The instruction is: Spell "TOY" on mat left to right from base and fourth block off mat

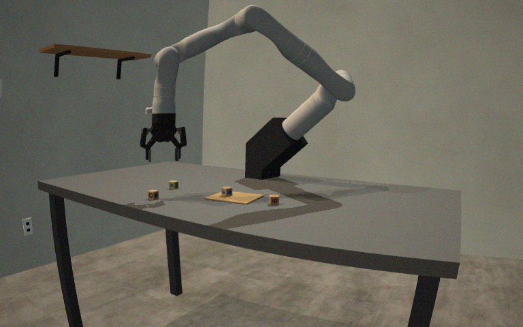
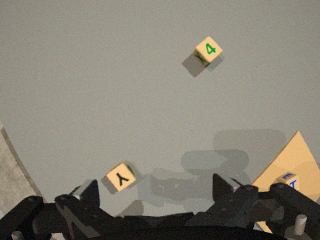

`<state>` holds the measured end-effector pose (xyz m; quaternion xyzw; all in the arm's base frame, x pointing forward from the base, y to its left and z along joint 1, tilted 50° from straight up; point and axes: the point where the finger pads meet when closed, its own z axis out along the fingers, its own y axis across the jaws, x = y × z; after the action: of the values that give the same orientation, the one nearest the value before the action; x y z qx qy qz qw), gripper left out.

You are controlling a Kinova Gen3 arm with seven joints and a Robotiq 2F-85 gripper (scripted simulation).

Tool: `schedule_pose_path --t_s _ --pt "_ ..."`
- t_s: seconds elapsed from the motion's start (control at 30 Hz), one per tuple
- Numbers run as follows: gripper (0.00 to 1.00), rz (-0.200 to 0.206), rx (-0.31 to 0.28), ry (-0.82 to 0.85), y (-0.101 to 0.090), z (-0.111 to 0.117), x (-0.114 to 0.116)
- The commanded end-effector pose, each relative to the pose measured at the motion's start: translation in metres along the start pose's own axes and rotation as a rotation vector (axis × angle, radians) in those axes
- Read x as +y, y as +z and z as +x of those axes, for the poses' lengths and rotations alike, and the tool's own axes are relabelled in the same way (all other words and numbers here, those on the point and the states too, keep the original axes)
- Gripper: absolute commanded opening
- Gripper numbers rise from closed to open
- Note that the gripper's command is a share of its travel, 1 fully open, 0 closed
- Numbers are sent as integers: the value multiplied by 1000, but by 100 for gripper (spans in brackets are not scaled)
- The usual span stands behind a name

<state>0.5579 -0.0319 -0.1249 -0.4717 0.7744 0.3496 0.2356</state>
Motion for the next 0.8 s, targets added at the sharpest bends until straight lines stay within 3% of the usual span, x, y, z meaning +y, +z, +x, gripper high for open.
schedule_pose_path --t_s 0.0,0.07,0.33,0.37,0.63,0.67,0.77 --pt "100 5 -1 2 -3 1 -1" --pt "100 5 -1 2 -3 13 7" --pt "100 5 -1 2 -3 13 7" --pt "100 5 -1 2 -3 24 16" --pt "100 5 -1 2 -3 24 16" --pt "100 4 -2 2 -3 35 26" --pt "100 4 -2 2 -3 35 26"
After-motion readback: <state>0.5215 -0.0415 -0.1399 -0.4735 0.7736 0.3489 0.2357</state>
